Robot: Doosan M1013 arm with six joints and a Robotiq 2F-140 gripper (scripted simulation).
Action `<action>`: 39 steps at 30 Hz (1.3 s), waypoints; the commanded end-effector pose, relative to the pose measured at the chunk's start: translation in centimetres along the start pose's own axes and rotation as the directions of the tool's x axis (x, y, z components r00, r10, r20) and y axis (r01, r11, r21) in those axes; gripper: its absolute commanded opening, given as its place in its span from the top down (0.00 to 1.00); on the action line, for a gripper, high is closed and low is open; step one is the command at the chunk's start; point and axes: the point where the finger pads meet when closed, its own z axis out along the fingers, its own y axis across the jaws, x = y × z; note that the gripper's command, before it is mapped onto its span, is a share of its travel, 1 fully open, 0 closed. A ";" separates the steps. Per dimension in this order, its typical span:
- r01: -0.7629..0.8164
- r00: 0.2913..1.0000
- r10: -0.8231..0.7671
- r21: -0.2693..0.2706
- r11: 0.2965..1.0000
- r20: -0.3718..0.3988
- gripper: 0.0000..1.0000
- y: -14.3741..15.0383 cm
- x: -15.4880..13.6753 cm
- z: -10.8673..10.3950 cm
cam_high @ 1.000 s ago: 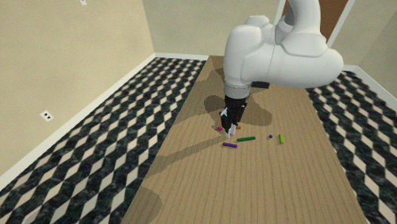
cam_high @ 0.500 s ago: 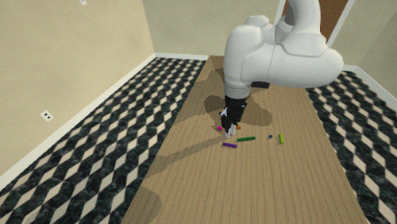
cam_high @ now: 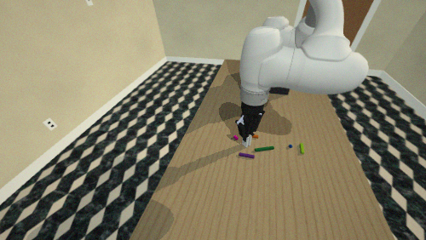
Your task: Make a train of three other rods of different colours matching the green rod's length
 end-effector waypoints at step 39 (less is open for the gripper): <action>0.000 1.000 0.000 0.000 1.000 0.000 0.97 0.0 0.0 -4.8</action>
